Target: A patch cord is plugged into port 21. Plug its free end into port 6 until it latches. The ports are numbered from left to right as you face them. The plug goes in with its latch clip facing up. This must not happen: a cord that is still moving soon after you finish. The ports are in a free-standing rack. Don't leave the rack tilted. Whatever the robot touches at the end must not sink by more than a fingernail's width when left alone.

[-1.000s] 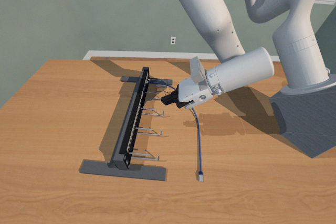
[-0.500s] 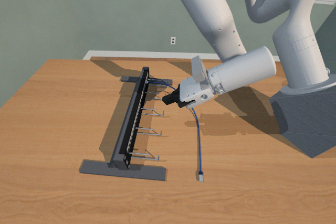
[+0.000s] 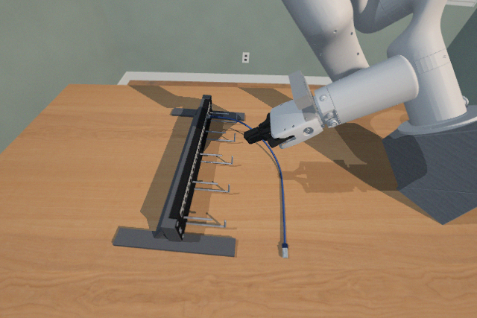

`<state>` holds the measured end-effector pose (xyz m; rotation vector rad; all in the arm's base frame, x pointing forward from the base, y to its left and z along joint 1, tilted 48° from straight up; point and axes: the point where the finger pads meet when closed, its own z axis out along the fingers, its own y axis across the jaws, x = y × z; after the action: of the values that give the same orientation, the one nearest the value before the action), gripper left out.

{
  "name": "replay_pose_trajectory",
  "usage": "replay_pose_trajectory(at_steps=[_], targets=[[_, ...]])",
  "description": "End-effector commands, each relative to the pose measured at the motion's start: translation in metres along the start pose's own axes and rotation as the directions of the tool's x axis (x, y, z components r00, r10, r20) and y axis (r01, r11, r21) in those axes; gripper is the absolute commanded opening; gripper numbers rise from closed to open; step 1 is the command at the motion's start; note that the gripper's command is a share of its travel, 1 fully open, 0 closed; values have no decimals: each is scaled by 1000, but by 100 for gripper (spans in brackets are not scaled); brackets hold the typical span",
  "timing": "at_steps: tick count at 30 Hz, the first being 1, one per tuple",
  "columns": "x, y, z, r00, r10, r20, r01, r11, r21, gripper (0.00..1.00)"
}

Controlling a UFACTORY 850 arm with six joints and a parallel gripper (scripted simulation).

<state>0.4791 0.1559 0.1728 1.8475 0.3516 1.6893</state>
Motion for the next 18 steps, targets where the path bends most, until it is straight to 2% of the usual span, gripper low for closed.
replay_pose_trajectory(at_steps=[1,18], targets=[[1,0,-9,1000,1,-1,-1,1000,0,0],[1,7,-14,1000,1,-1,-1,1000,0,0]])
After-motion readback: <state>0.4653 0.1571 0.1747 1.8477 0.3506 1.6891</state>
